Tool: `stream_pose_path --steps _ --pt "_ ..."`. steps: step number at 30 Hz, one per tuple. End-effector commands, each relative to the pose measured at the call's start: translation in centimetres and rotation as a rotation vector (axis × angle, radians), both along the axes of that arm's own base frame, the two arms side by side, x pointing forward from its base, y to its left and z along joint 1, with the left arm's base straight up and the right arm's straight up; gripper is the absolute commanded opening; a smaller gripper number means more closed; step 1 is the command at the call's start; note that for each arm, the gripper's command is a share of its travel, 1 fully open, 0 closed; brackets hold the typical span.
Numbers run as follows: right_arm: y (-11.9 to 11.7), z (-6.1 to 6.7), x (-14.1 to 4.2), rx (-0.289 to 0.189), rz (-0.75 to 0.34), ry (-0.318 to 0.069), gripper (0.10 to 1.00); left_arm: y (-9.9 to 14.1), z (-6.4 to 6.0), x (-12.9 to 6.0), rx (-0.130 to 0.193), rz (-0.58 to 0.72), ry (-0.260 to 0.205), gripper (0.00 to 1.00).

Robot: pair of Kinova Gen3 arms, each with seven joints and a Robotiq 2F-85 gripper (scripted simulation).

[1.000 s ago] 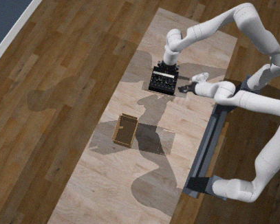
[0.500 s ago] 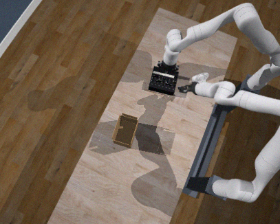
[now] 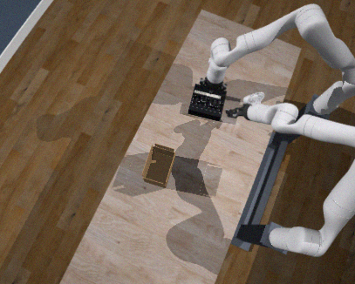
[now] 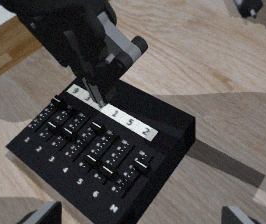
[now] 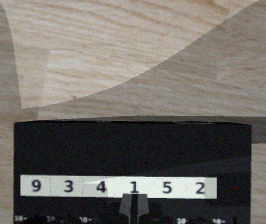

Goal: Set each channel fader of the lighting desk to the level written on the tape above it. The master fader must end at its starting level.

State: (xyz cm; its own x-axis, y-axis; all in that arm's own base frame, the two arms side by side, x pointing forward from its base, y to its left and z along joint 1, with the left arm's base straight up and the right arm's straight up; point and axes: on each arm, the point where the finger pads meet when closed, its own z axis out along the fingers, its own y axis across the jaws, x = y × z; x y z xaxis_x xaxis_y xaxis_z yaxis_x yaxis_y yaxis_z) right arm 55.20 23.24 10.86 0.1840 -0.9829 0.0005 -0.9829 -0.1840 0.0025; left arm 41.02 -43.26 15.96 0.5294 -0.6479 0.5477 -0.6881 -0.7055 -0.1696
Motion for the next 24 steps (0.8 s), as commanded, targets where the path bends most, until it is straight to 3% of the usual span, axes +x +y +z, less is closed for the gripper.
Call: stream_pose_path --steps 1,24 --pt "0.0 -0.1 0.1 0.001 0.000 -0.002 0.099 0.0 0.1 0.0 -0.002 0.000 -0.001 1.000" --pt "0.0 -1.3 0.1 0.001 0.000 -0.002 0.099 0.0 0.1 0.0 -0.002 0.000 -0.001 1.000"
